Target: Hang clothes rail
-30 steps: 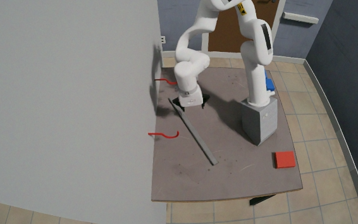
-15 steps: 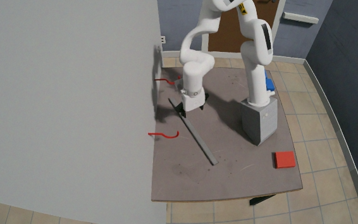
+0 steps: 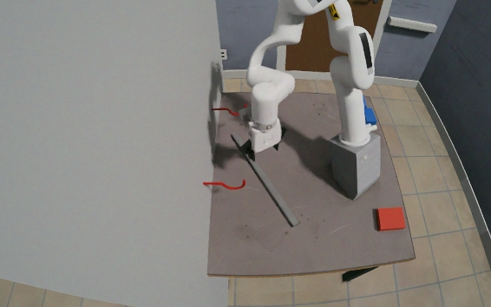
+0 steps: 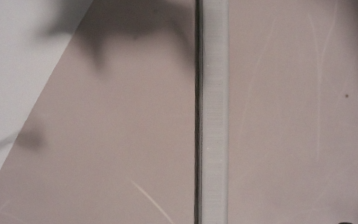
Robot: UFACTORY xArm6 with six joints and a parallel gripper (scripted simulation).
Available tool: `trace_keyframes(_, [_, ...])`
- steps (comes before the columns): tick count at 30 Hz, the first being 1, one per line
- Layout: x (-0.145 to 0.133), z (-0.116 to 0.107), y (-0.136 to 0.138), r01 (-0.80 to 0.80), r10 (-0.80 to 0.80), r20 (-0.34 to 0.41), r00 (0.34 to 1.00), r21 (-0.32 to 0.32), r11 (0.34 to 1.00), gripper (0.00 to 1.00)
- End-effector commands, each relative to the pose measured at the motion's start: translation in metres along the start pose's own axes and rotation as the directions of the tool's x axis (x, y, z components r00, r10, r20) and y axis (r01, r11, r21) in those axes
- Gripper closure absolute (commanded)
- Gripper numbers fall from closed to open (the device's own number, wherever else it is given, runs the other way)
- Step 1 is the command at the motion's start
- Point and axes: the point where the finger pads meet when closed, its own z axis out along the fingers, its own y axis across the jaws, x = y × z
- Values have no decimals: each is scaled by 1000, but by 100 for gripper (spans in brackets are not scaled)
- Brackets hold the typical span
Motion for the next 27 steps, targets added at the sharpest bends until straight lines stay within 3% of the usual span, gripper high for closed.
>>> trace_keyframes(1, [0,-1,-1,-1,1,0,1000,2,1000,0])
trace_keyframes(27, [0,34,-1,0,0,0,1000,2,1000,0])
